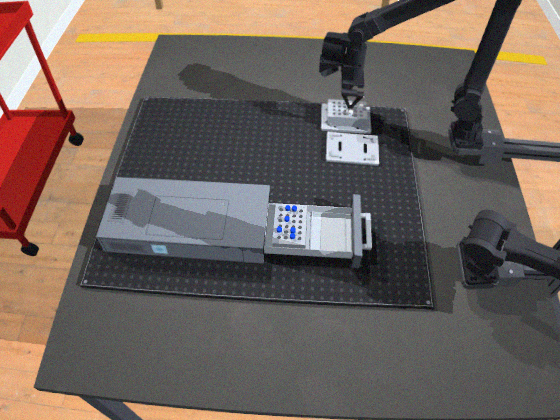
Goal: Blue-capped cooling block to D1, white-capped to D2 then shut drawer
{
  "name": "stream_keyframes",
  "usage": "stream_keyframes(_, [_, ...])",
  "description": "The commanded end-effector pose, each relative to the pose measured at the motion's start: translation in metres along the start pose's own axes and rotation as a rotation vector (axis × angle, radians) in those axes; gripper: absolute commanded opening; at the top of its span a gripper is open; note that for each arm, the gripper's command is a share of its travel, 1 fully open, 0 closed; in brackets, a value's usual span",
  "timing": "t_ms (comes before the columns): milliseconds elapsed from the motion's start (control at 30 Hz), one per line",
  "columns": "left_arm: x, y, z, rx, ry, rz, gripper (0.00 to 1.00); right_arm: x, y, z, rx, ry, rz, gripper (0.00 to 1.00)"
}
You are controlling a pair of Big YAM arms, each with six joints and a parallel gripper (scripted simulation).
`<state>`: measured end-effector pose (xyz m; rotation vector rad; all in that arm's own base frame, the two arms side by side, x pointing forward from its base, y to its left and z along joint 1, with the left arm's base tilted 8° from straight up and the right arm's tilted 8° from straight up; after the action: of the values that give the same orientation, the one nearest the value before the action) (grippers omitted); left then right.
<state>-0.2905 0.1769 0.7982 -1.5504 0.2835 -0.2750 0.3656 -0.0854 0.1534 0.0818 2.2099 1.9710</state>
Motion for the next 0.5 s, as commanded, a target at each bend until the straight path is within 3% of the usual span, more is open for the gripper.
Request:
stream_keyframes(0, [0.019, -0.008, -0.006, 0.007, -0.008, 0.033, 0.00, -0.020, 0.036, 0.000, 0.005, -0.013, -0.078, 1.00])
stream_keyframes(467, [0.019, -0.008, -0.006, 0.007, -0.008, 0.033, 0.00, -0.019, 0.053, 0.000, 0.005, -0.014, -0.079, 1.00])
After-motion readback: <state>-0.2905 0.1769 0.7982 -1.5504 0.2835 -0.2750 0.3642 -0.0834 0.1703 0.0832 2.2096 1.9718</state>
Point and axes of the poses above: on each arm, the point where the finger pads meet when closed, its own y axis back along the fingers, its own z axis across the jaws, x = y × z, the point moved 8 cm from there along y, back along the fingers, and after that the axes turned 11 degrees about -y, right-handed, at the moved point
